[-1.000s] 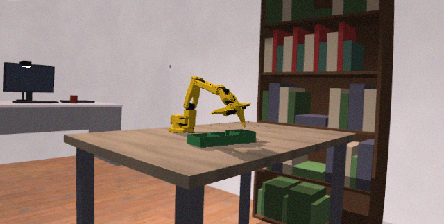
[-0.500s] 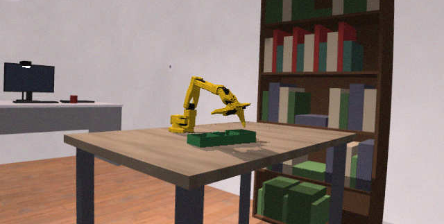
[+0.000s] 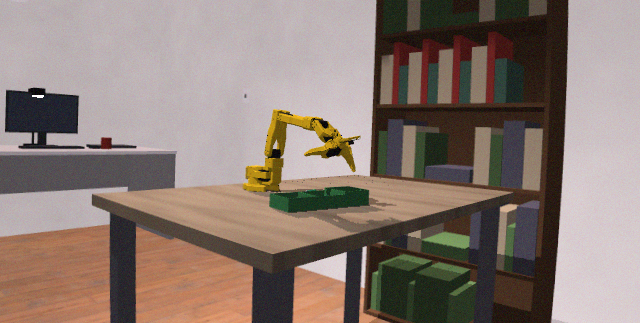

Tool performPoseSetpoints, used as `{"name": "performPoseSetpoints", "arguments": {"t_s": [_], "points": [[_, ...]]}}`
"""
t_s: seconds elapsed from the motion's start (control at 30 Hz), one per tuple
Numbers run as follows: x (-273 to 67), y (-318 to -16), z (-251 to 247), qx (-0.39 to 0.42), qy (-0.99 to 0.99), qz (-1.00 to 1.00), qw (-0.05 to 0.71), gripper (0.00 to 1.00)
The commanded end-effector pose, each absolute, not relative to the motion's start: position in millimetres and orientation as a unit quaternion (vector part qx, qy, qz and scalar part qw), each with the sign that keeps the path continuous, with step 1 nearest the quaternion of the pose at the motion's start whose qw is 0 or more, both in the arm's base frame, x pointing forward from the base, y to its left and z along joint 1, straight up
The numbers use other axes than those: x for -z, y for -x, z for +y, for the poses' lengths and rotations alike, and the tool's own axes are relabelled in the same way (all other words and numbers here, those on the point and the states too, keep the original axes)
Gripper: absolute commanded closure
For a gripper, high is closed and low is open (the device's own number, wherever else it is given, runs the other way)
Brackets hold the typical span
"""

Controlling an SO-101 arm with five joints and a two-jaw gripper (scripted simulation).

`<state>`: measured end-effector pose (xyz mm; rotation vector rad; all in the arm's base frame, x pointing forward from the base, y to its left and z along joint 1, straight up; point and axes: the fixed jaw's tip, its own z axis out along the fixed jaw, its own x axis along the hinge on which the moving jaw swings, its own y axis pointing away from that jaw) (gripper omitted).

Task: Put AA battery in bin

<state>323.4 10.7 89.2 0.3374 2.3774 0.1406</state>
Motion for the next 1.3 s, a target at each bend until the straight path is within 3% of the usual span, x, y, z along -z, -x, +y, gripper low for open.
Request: {"name": "performPoseSetpoints", "arguments": {"t_s": [0.0, 0.3, 0.67, 0.8, 1.0, 1.07, 1.27], "points": [[-120, -327, 13, -0.066, -0.127, 0.901, 0.409, 0.00], [-143, -326, 13, -0.071, -0.125, 0.884, 0.444, 0.00], [-140, -322, 12, -0.065, -0.120, 0.891, 0.433, 0.03], [-125, -307, 6, -0.042, -0.103, 0.916, 0.386, 0.13], [-93, -261, -5, -0.001, -0.052, 0.967, 0.250, 0.39], [-93, -261, -5, -0.001, -0.052, 0.967, 0.250, 0.39], [-72, -208, -12, 0.011, 0.005, 0.994, 0.107, 0.66]]}}
